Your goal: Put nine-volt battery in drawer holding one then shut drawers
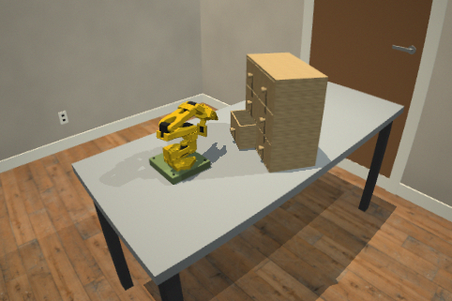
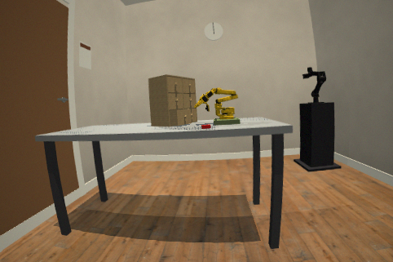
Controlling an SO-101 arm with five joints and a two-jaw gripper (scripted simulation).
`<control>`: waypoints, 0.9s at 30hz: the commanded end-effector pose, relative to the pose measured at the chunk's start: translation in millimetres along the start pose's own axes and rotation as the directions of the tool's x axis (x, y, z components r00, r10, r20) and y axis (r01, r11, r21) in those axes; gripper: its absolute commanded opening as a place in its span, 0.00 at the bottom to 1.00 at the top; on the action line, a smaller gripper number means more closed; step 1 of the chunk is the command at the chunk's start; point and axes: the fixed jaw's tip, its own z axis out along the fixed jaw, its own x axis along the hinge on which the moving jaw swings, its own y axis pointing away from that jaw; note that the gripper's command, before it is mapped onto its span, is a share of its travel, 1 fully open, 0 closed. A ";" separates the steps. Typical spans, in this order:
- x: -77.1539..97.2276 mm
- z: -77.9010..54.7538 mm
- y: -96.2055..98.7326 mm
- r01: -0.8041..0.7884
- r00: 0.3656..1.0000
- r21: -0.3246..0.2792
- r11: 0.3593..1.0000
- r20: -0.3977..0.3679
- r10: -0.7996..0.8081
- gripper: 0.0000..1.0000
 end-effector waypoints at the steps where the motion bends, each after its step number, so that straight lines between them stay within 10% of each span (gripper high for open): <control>1: 0.7 1.8 -2.3 0.017 0.999 0.009 1.000 -0.032 -0.016 0.21; 13: 0.7 1.8 -2.3 0.017 0.999 0.009 1.000 -0.032 -0.016 0.21; 27: -5.7 35.0 15.6 -0.040 0.999 -0.059 0.997 -0.031 0.038 0.21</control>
